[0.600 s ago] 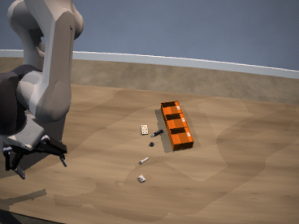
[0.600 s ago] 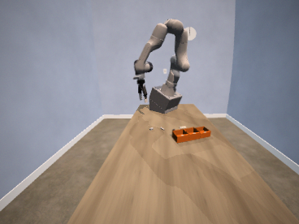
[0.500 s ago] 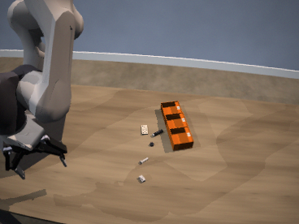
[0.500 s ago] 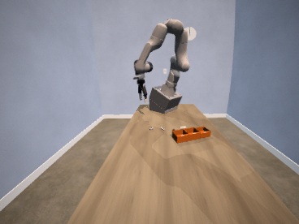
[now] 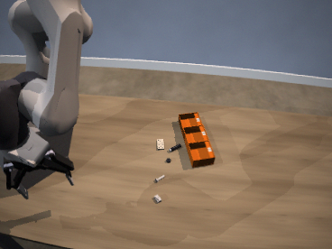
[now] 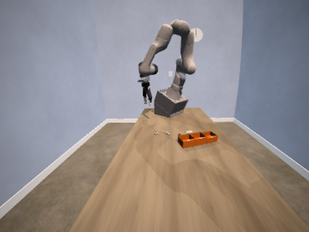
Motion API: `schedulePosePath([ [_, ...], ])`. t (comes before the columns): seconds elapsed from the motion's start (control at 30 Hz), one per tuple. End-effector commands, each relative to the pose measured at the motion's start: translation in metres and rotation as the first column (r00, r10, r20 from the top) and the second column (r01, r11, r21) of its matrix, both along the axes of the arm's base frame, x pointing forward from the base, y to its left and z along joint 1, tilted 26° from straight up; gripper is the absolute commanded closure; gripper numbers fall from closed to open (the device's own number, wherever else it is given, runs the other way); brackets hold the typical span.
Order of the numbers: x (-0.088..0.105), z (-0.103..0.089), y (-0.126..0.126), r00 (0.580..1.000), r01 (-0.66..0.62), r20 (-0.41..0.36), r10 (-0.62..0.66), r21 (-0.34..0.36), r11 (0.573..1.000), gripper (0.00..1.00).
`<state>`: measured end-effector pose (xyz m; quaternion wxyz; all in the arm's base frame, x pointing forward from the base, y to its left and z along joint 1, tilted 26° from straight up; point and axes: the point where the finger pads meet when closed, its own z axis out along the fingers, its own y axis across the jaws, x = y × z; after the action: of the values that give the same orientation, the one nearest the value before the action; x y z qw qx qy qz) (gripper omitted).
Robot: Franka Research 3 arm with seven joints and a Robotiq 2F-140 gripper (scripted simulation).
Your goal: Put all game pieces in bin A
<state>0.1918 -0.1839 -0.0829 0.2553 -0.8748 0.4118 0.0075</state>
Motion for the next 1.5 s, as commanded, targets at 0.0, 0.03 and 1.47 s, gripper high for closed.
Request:
schedulePosePath([
  [0.0, -0.003, 0.014, -0.007, 1.000, 0.002, 0.000, -0.002, -0.001, 1.000, 0.95],
  [0.03, -0.004, 0.022, -0.010, 1.000, 0.002, 0.000, -0.002, -0.001, 1.000, 0.95],
  [1.47, 0.166, 0.134, 0.057, 0.817, -0.508, 0.132, 0.562, -0.298, 0.808, 0.95],
])
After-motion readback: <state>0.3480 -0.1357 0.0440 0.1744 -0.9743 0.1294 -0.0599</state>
